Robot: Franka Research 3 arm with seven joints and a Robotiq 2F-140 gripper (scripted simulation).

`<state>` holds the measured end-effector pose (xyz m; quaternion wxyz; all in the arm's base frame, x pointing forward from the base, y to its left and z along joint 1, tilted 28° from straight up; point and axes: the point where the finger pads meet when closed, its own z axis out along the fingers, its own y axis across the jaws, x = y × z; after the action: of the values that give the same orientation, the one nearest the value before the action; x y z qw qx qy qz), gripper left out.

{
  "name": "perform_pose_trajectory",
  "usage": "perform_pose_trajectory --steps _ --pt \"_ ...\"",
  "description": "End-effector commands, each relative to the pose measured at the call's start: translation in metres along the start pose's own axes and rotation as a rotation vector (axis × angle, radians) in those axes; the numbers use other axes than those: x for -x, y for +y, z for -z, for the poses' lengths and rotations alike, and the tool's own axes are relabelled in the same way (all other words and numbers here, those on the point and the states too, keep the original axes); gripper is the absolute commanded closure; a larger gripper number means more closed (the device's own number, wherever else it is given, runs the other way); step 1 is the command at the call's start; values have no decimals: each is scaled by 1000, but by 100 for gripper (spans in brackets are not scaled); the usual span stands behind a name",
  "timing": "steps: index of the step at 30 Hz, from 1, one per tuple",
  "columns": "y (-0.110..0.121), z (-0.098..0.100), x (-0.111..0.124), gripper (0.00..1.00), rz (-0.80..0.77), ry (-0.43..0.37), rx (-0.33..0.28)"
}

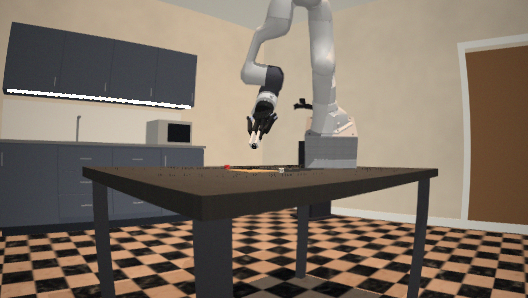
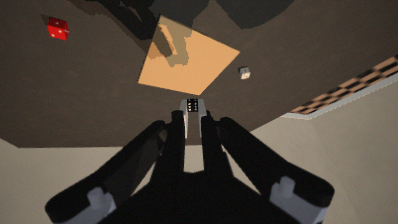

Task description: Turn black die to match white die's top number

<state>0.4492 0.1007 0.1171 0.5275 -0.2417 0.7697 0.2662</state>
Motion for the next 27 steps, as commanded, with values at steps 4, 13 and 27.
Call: perform_pose_trajectory --steps 4,13,27 --pt "1 -7 20 93 157 -172 32" --pt "0 -5 17 93 155 -298 42" --pt "-1 -10 12 93 155 -306 42"
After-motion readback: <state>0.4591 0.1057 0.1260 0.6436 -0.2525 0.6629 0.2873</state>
